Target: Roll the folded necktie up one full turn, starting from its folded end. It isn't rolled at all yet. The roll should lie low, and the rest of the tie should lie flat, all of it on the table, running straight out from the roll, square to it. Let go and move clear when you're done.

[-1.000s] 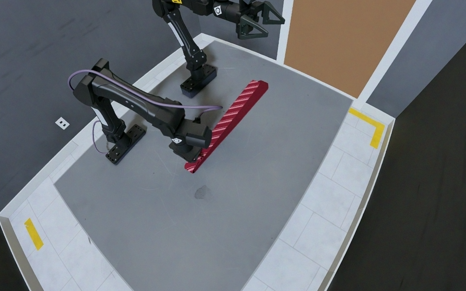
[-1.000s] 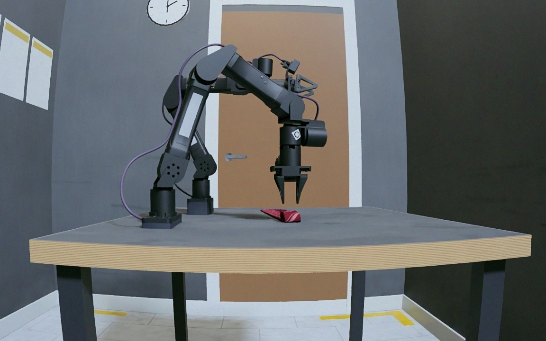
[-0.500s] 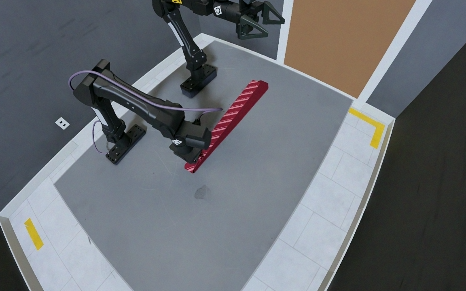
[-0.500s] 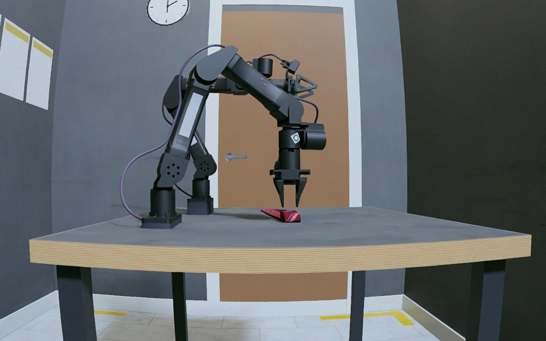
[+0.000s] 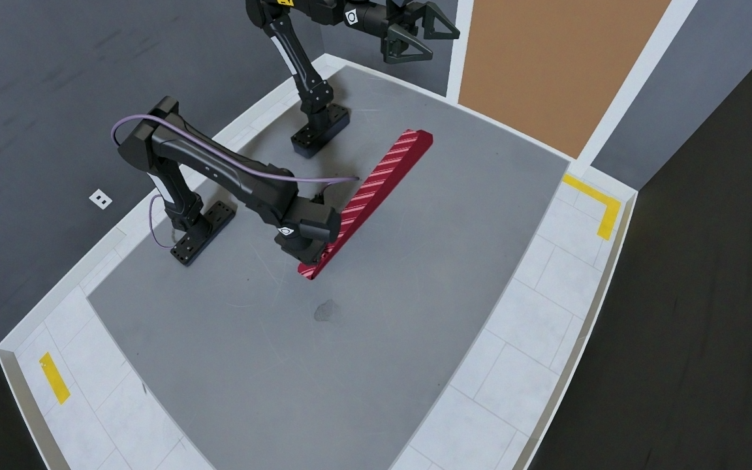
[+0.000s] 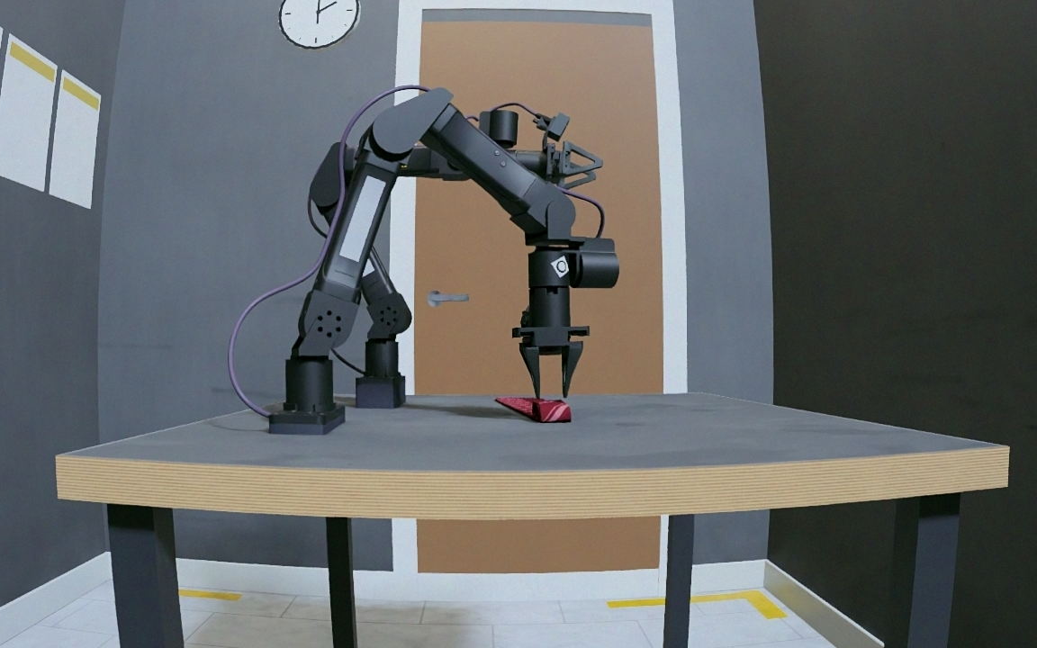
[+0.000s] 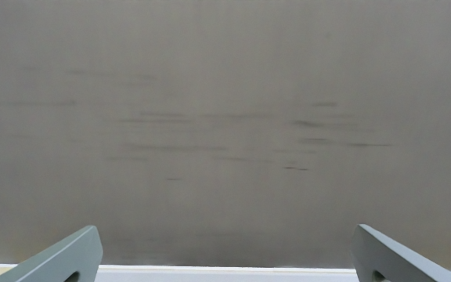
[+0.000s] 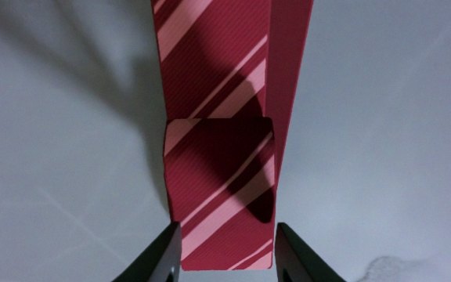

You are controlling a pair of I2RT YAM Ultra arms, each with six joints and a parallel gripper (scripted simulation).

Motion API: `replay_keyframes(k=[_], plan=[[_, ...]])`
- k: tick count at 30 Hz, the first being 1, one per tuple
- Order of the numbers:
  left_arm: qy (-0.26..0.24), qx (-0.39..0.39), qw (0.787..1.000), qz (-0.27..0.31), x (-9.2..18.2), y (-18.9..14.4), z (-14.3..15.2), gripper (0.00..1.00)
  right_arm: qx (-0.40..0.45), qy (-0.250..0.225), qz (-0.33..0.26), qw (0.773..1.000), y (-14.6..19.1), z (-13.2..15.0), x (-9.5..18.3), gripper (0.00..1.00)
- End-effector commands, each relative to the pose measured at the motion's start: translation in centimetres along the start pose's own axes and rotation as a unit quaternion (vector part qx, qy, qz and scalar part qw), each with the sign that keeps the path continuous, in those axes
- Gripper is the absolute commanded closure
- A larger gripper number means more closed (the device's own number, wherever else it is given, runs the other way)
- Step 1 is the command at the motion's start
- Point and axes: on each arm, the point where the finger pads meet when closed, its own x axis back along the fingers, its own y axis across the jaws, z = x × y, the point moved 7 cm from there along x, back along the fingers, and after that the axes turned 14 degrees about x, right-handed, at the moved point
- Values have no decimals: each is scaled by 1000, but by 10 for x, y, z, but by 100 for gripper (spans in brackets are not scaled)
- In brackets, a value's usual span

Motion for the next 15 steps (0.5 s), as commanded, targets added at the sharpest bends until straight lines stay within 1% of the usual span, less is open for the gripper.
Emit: replay_keyframes(k=[1,7,15], plan=[[-22,6,1000,11,2,-5,-17,0,2,-5,2,1000,-1,-1,-7,62],[-22,6,1000,11,2,-5,-17,0,2,-5,2,1000,-1,-1,-12,62],[-22,6,1000,11,2,-5,-17,0,2,-5,2,1000,-1,-1,-12,62]])
